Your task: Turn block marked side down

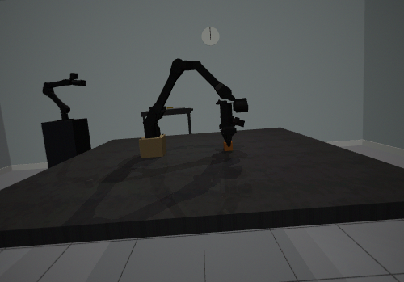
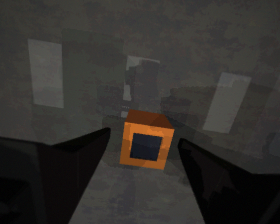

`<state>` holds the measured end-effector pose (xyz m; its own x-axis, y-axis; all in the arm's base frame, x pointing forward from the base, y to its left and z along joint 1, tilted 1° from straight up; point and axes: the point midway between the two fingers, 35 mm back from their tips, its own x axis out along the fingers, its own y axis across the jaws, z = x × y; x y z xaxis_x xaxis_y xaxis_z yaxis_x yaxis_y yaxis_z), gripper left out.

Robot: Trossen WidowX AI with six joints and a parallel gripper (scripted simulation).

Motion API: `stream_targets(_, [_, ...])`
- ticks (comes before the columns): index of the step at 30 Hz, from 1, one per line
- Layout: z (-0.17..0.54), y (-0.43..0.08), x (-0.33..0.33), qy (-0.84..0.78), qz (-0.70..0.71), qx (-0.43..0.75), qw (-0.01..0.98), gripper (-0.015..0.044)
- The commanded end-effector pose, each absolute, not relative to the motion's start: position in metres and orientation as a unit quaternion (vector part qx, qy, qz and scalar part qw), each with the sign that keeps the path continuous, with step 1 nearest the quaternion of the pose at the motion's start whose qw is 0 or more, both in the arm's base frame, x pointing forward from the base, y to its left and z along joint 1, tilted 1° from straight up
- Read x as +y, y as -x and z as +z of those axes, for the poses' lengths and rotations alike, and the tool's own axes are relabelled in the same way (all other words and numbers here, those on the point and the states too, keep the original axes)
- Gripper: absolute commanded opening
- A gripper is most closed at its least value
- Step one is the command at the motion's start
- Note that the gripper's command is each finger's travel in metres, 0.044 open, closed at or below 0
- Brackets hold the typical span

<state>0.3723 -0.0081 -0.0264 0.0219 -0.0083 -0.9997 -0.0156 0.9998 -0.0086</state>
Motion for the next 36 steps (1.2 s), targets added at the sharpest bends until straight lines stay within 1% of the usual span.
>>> stream_targets(1, [-0.027,-0.372,-0.009,0.009,0.0,0.699,0.715,0.0256])
stream_targets(4, [-0.027,-0.372,-0.009,0.009,0.0,0.699,0.715,0.0177])
stream_targets(21, [-0.027,-0.372,-0.009,0.009,0.0,0.699,0.715,0.0064])
stream_targets(23, [-0.022,-0.372,-0.009,0.009,0.0,0.699,0.715,0.0012])
stream_targets(24, [-0.016,-0.372,-0.009,0.009,0.0,0.699,0.715,0.0])
stream_targets(28, [0.003,-0.372,-0.008,0.009,0.0,0.699,0.715,0.0])
stream_targets(36, [-0.002,-0.374,-0.008,0.008,0.001,0.669,0.743,0.0])
